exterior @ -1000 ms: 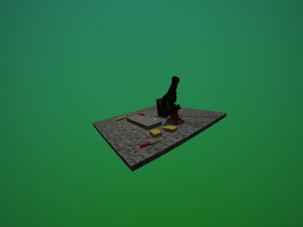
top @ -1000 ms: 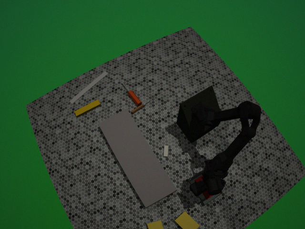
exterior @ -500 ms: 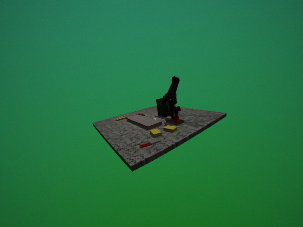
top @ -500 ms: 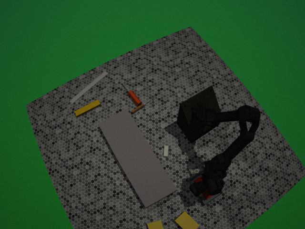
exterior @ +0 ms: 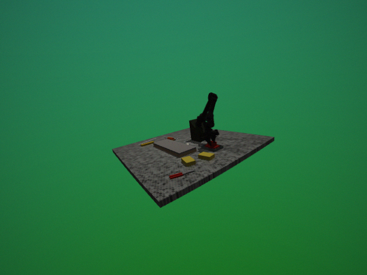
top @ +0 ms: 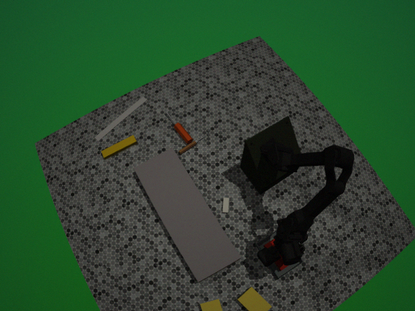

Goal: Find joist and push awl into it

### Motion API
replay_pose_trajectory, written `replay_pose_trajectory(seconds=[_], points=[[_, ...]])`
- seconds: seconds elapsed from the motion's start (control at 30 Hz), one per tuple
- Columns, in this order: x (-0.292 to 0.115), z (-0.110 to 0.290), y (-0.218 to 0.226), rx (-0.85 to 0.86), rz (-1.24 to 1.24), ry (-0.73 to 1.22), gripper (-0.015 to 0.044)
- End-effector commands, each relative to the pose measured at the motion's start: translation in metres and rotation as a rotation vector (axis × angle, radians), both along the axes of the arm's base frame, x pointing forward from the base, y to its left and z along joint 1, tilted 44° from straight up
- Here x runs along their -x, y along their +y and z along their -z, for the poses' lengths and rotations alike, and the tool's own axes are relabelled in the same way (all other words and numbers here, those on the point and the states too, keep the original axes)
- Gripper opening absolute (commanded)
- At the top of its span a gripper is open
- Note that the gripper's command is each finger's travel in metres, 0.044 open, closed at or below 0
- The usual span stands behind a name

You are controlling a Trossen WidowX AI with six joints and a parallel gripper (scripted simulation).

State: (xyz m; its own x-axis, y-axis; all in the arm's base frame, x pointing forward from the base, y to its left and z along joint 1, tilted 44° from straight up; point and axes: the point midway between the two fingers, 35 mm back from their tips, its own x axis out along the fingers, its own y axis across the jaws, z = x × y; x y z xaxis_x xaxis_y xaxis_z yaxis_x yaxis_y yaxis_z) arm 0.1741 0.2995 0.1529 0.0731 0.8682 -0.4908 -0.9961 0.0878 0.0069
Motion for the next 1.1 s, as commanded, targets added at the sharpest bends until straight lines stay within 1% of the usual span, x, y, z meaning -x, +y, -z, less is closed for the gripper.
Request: replay_pose_trajectory(seconds=[0.0,0.1,0.23,0.37,0.5,0.53,0.57,0.7,0.9,1.07], points=[[0.0,0.0,0.0,0.0,0.0,-0.001,0.0262],[0.0,-0.002,-0.002,0.0,-0.001,-0.001,0.0341],[-0.003,-0.026,-0.024,0.007,-0.002,-0.003,0.044],[0.003,-0.062,-0.061,0.005,-0.001,-0.003,0.044],[0.006,-0.068,-0.067,0.004,0.0,-0.002,0.044],[-0.003,-0.053,-0.055,0.014,0.012,0.004,0.044],[-0.01,-0.048,-0.057,0.028,0.031,0.015,0.044],[-0.066,-0.01,-0.079,0.129,0.169,0.105,0.044],[-0.132,0.052,-0.135,0.251,0.357,0.262,0.044],[-0.167,0.103,-0.193,0.318,0.486,0.399,0.044]])
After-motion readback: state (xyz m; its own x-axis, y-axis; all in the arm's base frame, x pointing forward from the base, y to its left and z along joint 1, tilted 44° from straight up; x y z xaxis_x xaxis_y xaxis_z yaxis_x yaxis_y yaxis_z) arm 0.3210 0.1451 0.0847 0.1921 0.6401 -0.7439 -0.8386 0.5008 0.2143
